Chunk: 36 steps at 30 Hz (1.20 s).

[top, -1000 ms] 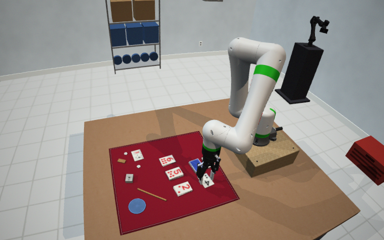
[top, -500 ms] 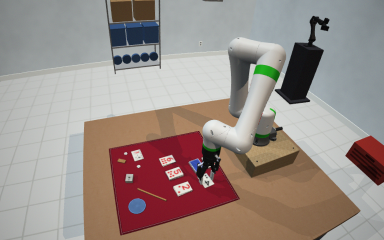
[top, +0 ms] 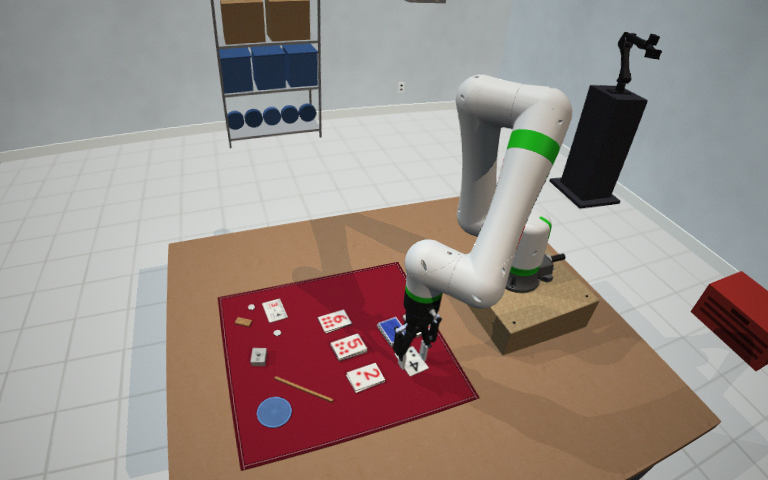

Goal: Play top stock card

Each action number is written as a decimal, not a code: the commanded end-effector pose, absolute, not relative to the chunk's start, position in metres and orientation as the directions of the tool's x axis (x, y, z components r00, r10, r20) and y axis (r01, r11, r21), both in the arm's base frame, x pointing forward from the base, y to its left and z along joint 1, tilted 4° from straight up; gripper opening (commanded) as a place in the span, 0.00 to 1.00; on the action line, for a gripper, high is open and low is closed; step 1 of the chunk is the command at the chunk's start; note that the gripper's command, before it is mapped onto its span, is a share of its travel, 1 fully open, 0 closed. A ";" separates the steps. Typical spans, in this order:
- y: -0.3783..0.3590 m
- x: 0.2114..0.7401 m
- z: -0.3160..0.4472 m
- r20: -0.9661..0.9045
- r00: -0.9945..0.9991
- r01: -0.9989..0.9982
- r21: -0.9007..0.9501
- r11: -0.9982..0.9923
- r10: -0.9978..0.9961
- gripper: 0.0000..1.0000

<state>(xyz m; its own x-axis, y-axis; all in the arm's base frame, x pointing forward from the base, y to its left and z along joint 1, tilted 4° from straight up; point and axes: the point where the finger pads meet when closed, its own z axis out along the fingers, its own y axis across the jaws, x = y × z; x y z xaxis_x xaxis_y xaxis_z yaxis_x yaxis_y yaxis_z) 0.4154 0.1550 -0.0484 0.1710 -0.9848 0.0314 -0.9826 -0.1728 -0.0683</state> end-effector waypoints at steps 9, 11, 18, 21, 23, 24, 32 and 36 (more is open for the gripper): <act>0.155 0.415 -0.049 0.031 0.171 -0.983 -0.069 -0.172 -0.985 0.41; 0.155 0.415 -0.048 0.031 0.171 -0.983 -0.069 -0.172 -0.985 0.41; 0.155 0.415 -0.041 0.031 0.171 -0.983 -0.069 -0.172 -0.985 0.41; 0.155 0.414 -0.032 0.031 0.171 -0.983 -0.069 -0.172 -0.985 0.41; 0.156 0.414 -0.026 0.031 0.171 -0.983 -0.069 -0.172 -0.985 0.41; 0.156 0.414 -0.023 0.031 0.171 -0.983 -0.069 -0.172 -0.985 0.41; 0.156 0.413 -0.010 0.031 0.171 -0.983 -0.069 -0.172 -0.985 0.41; 0.156 0.413 -0.009 0.031 0.171 -0.983 -0.069 -0.172 -0.985 0.41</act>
